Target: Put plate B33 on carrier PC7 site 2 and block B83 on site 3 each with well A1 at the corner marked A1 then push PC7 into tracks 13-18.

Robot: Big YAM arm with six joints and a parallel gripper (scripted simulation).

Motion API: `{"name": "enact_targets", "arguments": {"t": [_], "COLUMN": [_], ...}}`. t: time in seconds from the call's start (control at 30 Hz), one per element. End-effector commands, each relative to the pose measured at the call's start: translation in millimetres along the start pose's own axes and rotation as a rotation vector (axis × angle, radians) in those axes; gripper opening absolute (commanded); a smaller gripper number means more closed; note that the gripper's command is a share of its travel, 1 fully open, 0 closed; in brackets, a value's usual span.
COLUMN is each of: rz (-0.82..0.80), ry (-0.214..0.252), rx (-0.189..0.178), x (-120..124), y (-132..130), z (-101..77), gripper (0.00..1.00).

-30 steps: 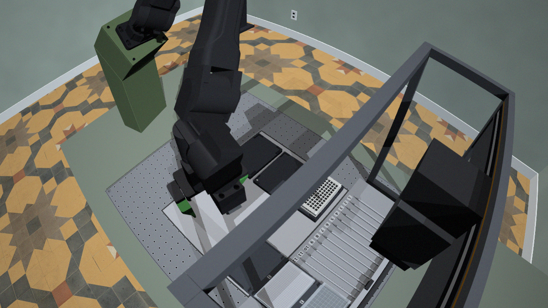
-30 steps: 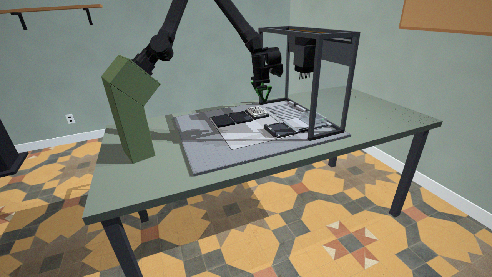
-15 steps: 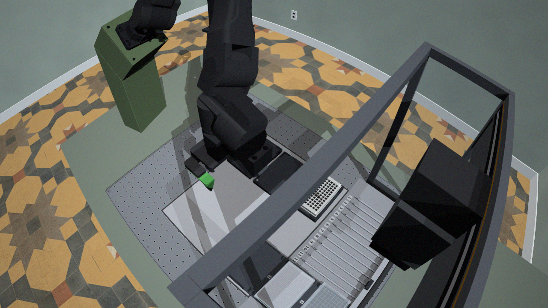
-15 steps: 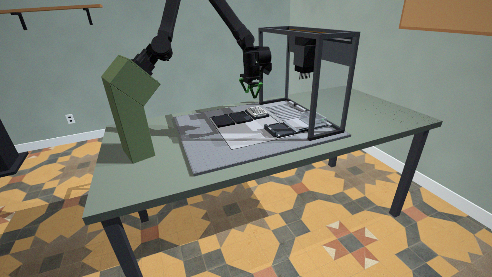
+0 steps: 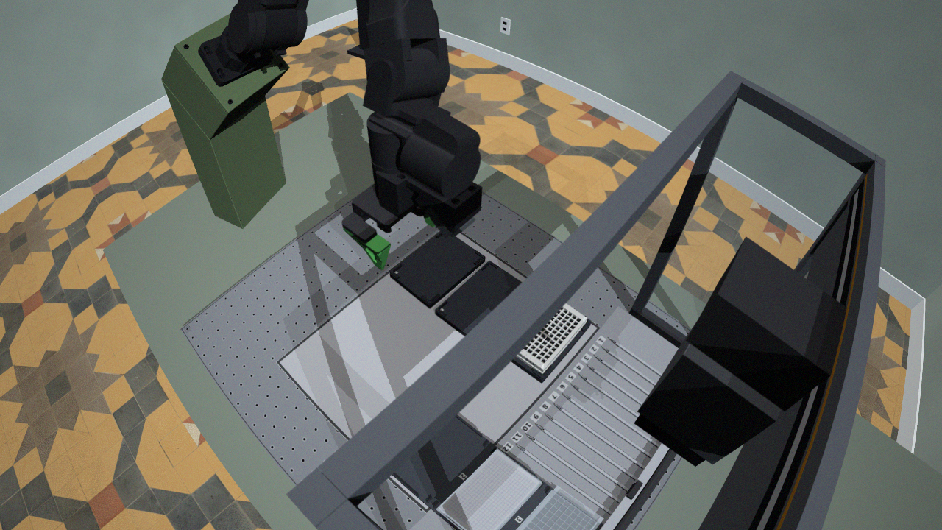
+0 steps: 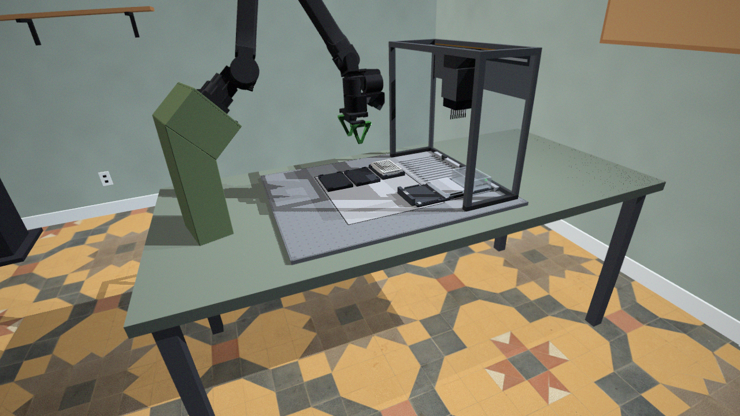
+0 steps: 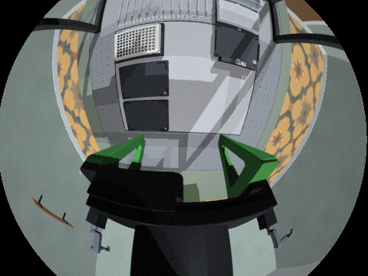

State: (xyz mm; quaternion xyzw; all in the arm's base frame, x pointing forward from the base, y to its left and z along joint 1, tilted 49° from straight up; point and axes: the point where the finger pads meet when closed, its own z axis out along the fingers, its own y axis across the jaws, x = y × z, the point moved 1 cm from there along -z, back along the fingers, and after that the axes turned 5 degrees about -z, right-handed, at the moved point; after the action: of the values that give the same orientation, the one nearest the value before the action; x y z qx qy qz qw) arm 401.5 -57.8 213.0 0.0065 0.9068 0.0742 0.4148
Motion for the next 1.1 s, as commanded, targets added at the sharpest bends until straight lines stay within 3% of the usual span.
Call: {"name": "enact_targets", "arguments": {"t": [0.0,1.07], "rz": [0.050,0.026], "ry": [-0.006,-0.019], "rx": [0.028,0.016], "x": [-1.3,-8.9], "y": [-14.1,-7.0], "z": [2.5,-3.1], "gripper": [1.00,1.00]}}
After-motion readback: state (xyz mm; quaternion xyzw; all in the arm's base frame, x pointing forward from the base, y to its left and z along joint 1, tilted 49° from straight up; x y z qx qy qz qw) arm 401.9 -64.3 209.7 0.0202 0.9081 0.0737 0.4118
